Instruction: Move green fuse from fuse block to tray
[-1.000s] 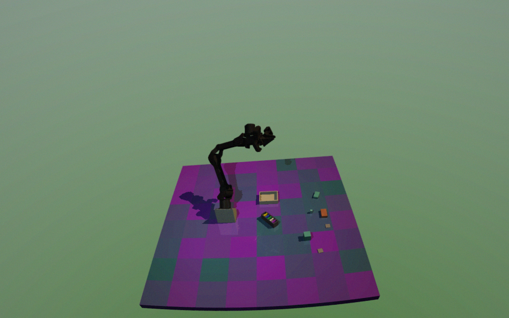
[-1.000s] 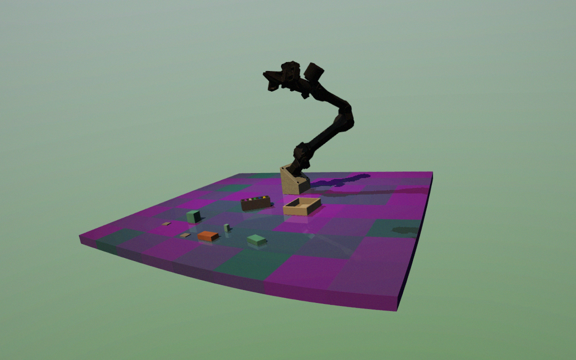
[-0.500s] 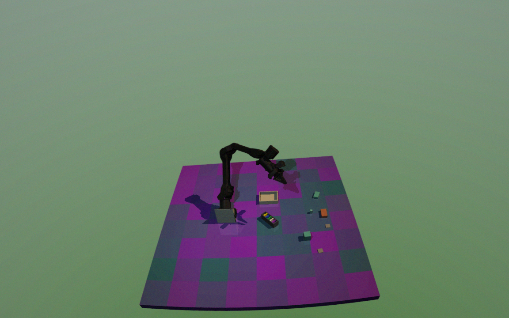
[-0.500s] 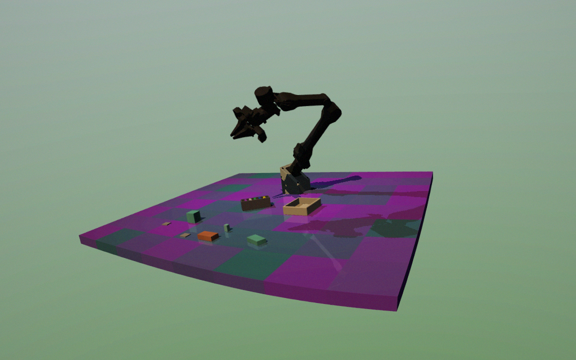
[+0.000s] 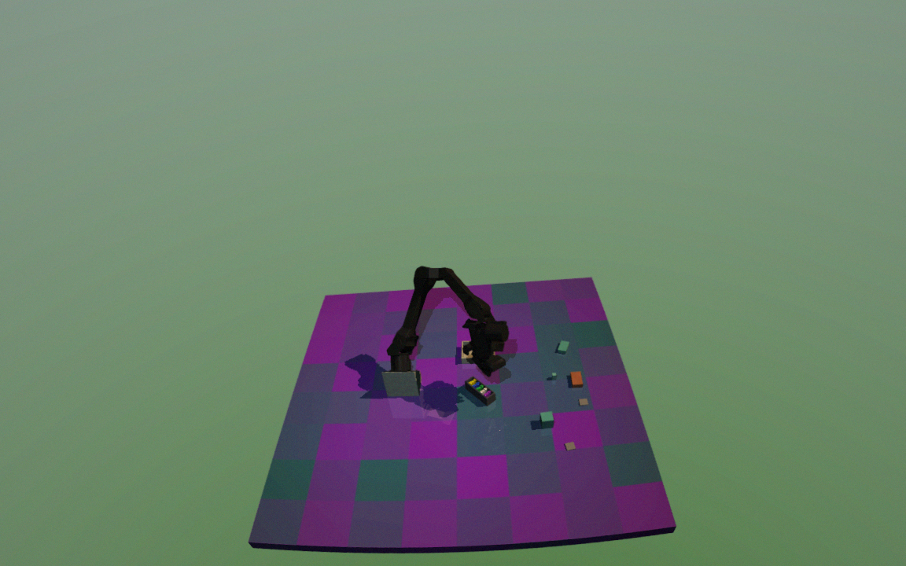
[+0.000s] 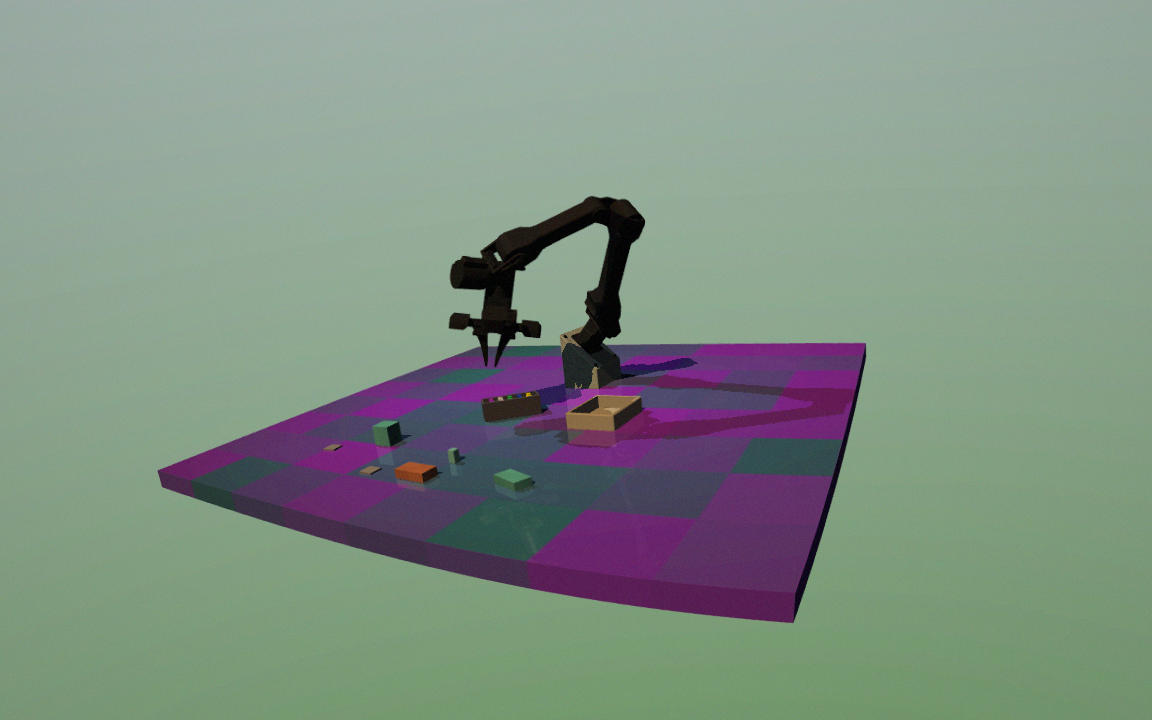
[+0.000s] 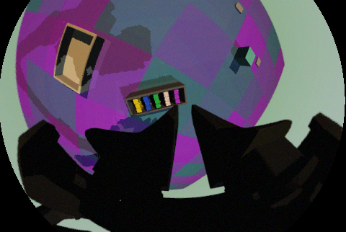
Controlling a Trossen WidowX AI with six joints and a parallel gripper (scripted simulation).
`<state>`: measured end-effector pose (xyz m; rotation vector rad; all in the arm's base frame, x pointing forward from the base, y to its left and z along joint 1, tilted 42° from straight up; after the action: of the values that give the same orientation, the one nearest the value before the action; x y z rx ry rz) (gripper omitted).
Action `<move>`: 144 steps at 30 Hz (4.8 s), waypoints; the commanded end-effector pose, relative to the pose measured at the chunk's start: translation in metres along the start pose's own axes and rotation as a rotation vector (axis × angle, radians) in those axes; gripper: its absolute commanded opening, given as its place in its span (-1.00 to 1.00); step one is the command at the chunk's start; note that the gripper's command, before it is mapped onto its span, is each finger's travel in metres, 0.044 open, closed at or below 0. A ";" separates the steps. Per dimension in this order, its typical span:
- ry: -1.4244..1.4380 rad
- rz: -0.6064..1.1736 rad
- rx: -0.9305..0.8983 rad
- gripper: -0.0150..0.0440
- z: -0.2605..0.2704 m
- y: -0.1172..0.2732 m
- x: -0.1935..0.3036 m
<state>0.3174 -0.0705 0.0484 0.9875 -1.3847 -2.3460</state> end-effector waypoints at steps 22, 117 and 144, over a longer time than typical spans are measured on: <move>0.128 -0.022 -0.231 -0.24 0.027 -0.044 0.016; 0.132 -0.020 -0.230 -0.49 0.028 -0.054 0.016; 0.130 -0.021 -0.231 -0.49 0.025 -0.041 0.016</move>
<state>0.2940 -0.0388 0.0130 1.0636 -1.0325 -2.3534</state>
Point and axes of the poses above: the point midway between the two fingers, 35 mm back from their tips, its own y axis back along the fingers, its own z axis across the jaws, x = y × z, the point moved 4 cm from there along y, back along the fingers, and after that the axes turned 4 degrees about y, right-handed, at the moved point
